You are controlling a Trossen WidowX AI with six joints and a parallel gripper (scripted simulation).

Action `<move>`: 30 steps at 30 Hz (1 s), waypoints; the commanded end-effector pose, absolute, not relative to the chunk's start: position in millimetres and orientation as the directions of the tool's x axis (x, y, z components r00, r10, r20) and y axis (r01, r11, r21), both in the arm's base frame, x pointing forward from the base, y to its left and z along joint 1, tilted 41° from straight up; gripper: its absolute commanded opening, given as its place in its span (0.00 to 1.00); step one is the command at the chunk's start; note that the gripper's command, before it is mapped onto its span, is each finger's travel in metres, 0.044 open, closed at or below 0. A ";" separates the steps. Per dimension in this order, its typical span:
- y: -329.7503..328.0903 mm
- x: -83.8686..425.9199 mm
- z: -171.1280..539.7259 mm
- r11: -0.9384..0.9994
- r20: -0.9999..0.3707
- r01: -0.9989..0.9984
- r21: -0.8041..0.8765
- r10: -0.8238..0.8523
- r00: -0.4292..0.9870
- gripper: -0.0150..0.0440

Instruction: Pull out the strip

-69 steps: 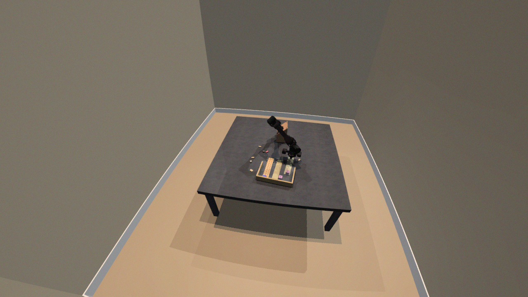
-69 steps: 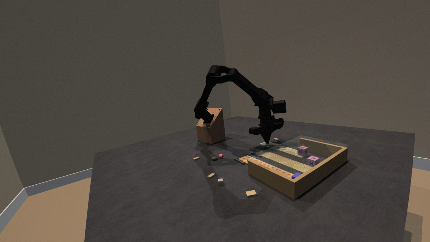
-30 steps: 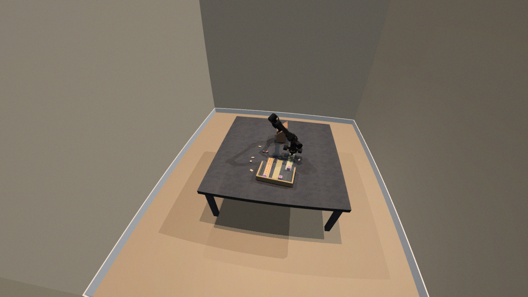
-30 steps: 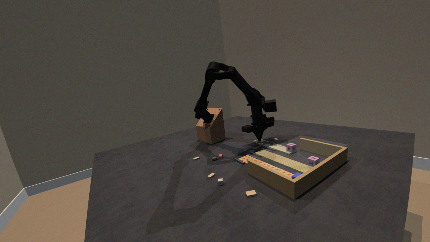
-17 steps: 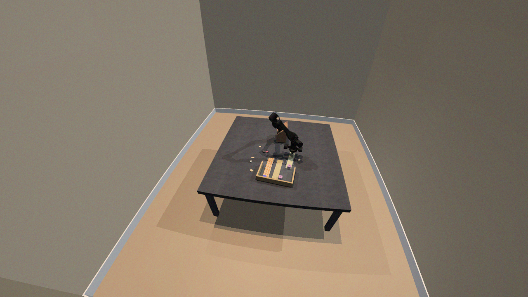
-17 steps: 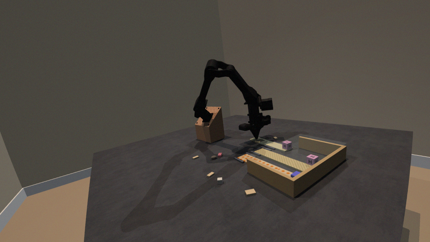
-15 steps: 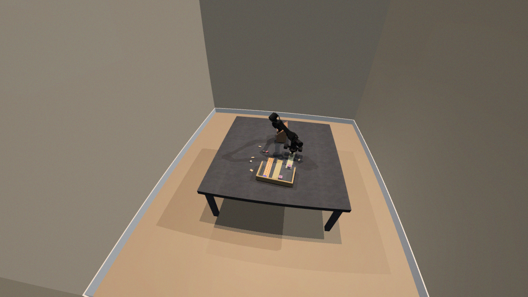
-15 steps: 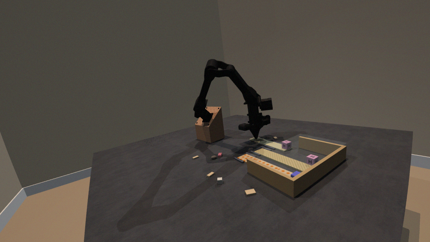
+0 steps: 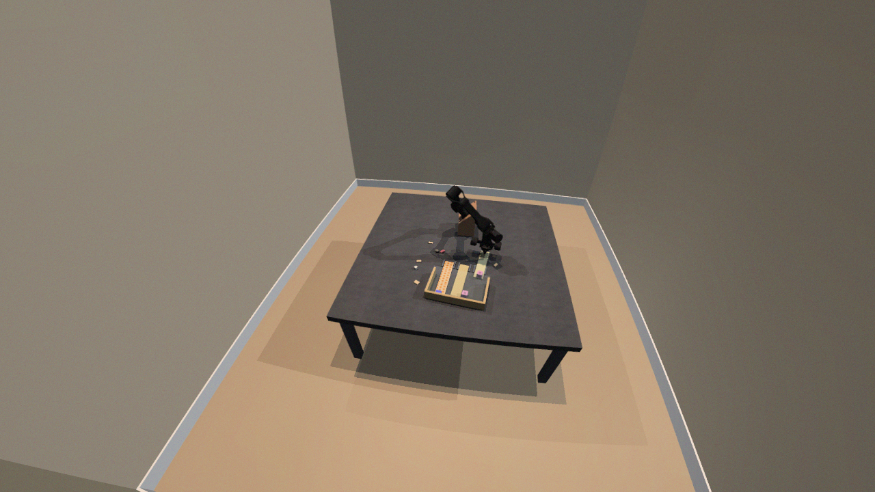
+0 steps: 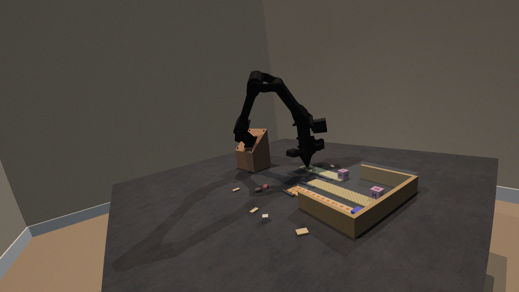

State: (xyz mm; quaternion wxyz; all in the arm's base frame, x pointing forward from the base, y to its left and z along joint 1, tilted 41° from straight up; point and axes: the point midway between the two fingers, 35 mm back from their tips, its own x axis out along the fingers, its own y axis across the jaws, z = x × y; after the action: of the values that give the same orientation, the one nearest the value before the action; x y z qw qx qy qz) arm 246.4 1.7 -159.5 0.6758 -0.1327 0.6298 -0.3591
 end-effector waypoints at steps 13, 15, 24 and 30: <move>-1.6 237.2 -160.5 0.704 -0.757 0.316 -0.636 -0.649 -0.079 0.25; -1.6 237.2 -160.5 0.704 -0.757 0.316 -0.636 -0.649 -0.079 0.25; -1.6 237.2 -160.5 0.704 -0.757 0.316 -0.636 -0.649 -0.079 0.25; 28.0 250.2 -129.4 0.706 -0.758 0.316 -0.634 -0.647 -0.077 0.25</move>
State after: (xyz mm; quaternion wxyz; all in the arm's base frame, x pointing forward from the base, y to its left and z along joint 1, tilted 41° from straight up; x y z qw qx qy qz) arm 239.9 7.8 -149.3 0.6593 -0.1390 0.6431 -0.3639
